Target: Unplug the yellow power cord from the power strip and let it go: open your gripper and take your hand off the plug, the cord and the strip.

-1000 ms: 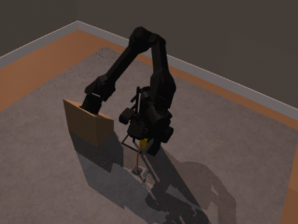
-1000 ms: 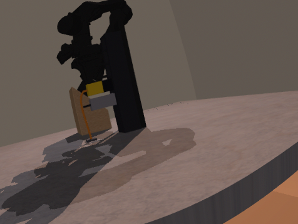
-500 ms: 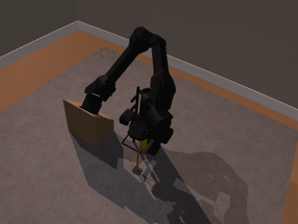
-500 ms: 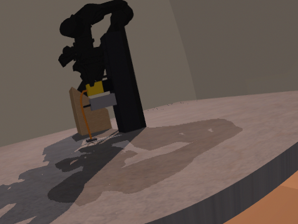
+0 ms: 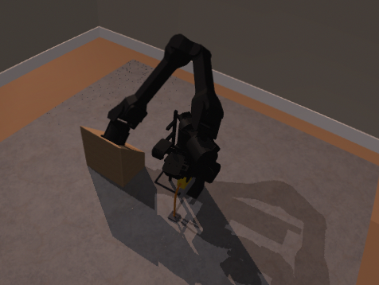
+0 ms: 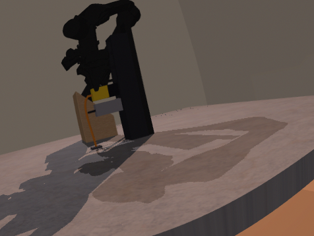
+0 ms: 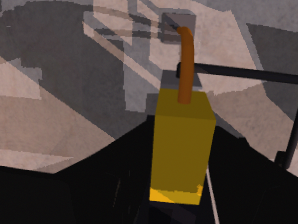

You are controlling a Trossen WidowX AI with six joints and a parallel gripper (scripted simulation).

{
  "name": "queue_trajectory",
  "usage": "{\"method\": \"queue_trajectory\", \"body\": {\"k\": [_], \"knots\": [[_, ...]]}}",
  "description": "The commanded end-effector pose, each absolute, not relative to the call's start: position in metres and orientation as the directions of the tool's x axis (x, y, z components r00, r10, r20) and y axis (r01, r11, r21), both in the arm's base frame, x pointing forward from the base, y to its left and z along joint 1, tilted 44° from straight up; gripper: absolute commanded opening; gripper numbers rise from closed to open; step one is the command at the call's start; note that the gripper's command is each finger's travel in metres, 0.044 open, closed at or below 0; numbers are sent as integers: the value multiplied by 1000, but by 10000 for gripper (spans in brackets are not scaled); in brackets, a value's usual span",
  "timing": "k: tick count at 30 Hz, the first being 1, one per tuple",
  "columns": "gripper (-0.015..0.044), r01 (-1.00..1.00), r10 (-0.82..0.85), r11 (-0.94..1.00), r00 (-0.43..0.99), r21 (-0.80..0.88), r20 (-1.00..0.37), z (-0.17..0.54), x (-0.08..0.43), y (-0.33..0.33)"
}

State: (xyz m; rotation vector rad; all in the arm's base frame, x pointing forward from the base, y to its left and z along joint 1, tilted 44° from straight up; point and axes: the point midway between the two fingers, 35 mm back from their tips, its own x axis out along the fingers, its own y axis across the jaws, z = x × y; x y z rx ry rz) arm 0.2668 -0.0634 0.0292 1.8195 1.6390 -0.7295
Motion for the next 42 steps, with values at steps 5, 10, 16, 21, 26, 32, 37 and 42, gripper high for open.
{"method": "queue_trajectory", "body": {"k": [5, 10, 16, 21, 26, 32, 37, 42], "knots": [[0, 995, 678, -80, 97, 59, -729, 23, 268, -71], [0, 995, 677, -81, 98, 59, -729, 18, 268, -78], [0, 995, 676, -82, 98, 59, -730, 12, 268, -85], [0, 995, 676, -82, 99, 58, -730, 7, 268, -92], [0, 995, 676, -83, 99, 58, -730, 3, 267, -99], [0, 995, 676, -84, 100, 58, -730, -3, 266, -107], [0, 995, 676, -84, 100, 58, -730, -8, 265, -114], [131, 995, 679, -86, 101, 58, -727, -1, 268, -95]]}}
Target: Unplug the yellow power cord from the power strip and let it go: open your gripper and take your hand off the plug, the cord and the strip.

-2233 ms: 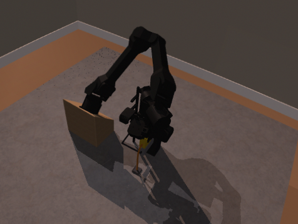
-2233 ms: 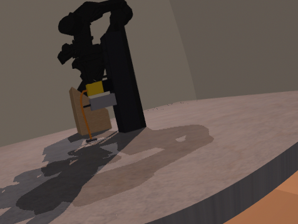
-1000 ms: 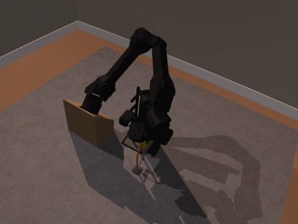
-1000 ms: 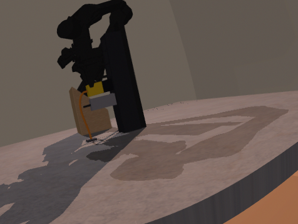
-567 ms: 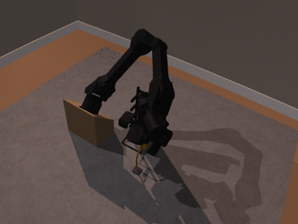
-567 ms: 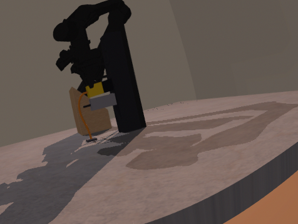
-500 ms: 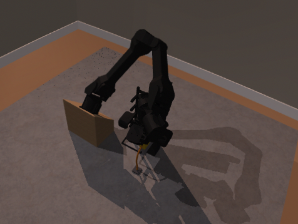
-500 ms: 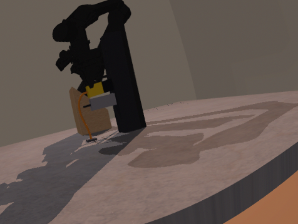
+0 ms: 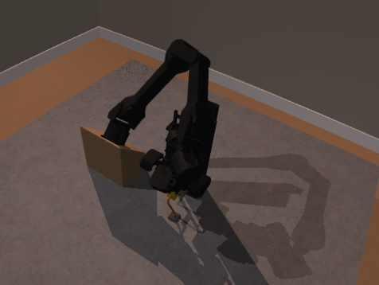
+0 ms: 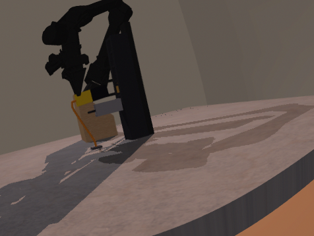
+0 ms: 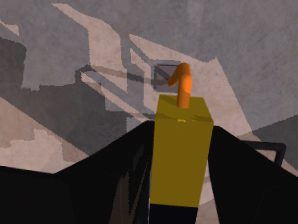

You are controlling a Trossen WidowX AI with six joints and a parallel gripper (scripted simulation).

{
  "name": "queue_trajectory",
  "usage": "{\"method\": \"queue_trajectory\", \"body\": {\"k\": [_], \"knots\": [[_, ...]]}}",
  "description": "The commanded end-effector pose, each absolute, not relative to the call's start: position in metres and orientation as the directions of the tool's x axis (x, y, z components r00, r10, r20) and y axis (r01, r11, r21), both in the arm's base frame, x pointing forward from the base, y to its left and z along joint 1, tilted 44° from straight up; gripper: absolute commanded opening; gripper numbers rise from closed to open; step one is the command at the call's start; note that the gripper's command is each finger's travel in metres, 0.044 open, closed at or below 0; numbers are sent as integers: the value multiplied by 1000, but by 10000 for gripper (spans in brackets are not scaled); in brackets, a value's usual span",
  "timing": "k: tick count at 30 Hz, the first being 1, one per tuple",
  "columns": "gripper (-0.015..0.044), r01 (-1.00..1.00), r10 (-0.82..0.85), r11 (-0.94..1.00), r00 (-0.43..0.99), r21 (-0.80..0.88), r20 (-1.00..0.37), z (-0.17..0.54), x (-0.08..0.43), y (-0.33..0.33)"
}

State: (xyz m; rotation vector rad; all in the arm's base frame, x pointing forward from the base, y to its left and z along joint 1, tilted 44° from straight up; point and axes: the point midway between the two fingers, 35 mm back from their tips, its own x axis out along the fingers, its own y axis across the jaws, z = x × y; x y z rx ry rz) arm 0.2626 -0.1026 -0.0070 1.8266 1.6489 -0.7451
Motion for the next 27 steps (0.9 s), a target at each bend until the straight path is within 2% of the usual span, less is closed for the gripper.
{"method": "queue_trajectory", "body": {"k": [1, 12, 16, 27], "knots": [[157, 995, 679, -86, 101, 58, -727, -1, 268, -95], [440, 995, 677, -86, 101, 58, -729, -11, 268, -114], [440, 995, 676, -86, 101, 59, -730, -31, 265, -146], [440, 995, 676, -85, 101, 59, -730, -33, 265, -148]]}}
